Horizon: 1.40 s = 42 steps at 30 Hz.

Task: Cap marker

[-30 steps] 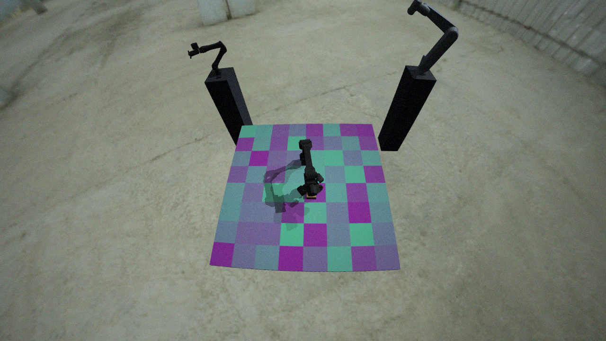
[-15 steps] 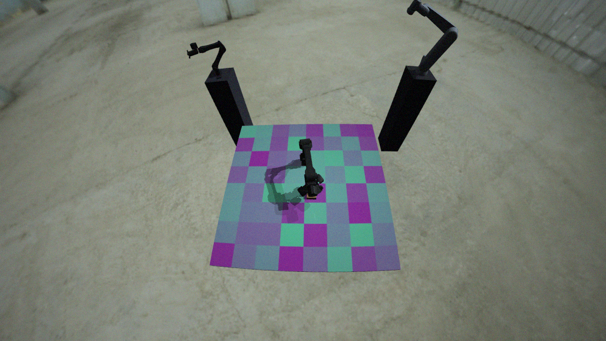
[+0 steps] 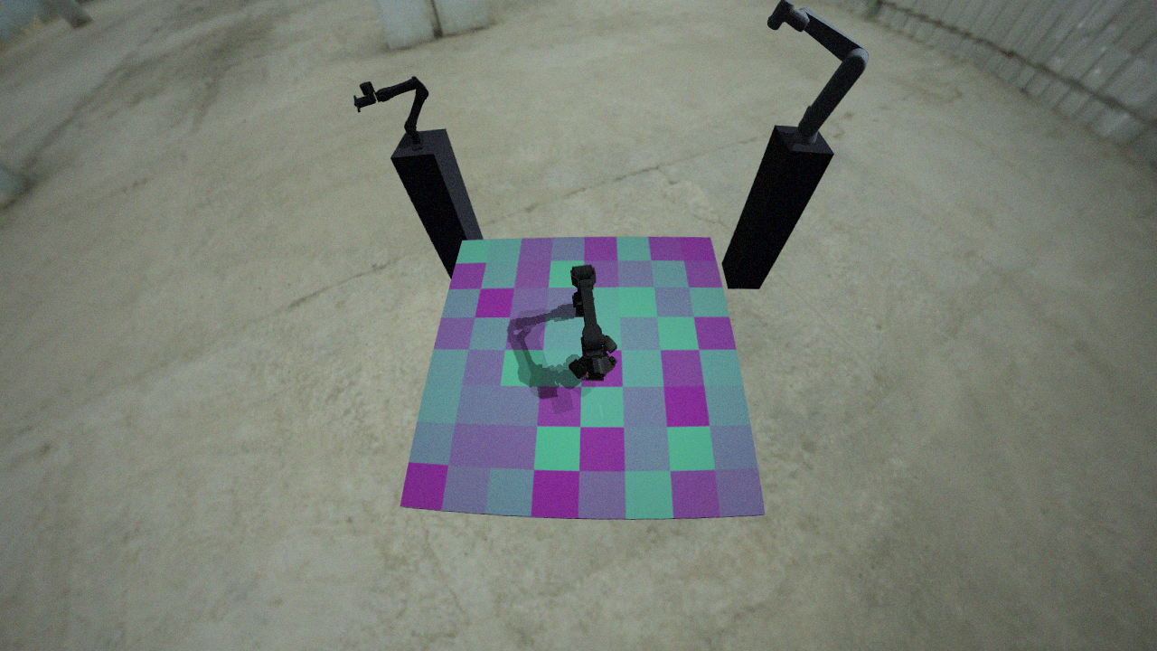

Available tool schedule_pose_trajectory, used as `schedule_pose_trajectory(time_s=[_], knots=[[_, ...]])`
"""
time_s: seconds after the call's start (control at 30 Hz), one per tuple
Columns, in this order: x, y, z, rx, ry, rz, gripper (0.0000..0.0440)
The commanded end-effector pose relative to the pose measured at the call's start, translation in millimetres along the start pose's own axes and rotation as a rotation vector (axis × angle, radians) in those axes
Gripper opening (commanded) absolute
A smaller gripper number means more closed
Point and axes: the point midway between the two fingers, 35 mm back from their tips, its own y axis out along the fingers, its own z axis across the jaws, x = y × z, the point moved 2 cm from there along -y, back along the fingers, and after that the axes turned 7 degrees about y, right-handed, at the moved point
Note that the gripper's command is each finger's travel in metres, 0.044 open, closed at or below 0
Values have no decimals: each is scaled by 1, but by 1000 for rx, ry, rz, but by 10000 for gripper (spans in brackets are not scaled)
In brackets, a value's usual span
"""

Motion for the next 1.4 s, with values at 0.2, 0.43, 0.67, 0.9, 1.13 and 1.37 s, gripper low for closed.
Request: schedule_pose_trajectory(time_s=[0.2, 0.43, 0.67, 0.9, 1.13, 1.37], knots=[[-1, 24, 2, 18, -52, 14, 7], [-1, 35, 2, 11, -84, 15, 41], [-3, 38, 0, 0, -114, 11, 56], [-3, 40, -3, -18, -144, 3, 70], [-4, 41, -5, -33, -172, -3, 84], [-5, 42, -8, -46, -201, -8, 99]])
